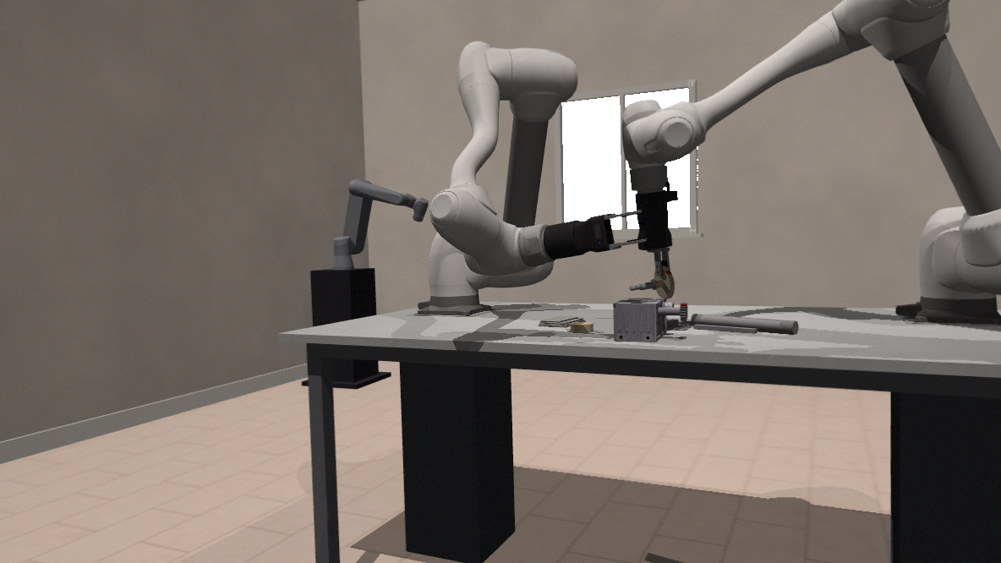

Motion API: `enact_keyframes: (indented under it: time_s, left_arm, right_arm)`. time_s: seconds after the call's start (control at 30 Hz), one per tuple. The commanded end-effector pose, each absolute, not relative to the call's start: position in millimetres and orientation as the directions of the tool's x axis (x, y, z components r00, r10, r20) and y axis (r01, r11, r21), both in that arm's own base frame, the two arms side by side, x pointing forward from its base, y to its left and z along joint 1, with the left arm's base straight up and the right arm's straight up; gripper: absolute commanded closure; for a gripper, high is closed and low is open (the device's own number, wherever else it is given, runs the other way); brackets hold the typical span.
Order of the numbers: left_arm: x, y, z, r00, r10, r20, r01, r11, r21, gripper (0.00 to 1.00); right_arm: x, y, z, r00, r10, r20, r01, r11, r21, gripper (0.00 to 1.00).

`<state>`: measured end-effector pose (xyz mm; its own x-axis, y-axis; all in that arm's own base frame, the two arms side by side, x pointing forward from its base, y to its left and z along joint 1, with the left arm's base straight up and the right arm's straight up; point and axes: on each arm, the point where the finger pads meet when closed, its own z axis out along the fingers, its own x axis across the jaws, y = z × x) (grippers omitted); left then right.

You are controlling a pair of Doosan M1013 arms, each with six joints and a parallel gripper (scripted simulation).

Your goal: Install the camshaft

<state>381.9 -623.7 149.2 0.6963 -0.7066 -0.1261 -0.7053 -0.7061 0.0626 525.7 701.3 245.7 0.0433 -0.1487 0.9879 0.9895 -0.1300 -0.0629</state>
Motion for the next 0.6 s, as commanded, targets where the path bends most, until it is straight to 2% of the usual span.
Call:
enact_keyframes:
  time_s: [0.0,0.57]
  left_arm:
    - [398,-594,155,0.606,-0.792,-0.078,-0.793,-0.609,0.012,0.71]
    - [441,-507,162,0.271,-0.963,-0.01,-0.949,-0.265,-0.173,0.71]
  right_arm:
    - [526,701,247,0.042,-0.15,0.988,0.99,-0.13,-0.061,0.0]
    - [526,701,247,0.042,-0.15,0.988,0.99,-0.13,-0.061,0.0]
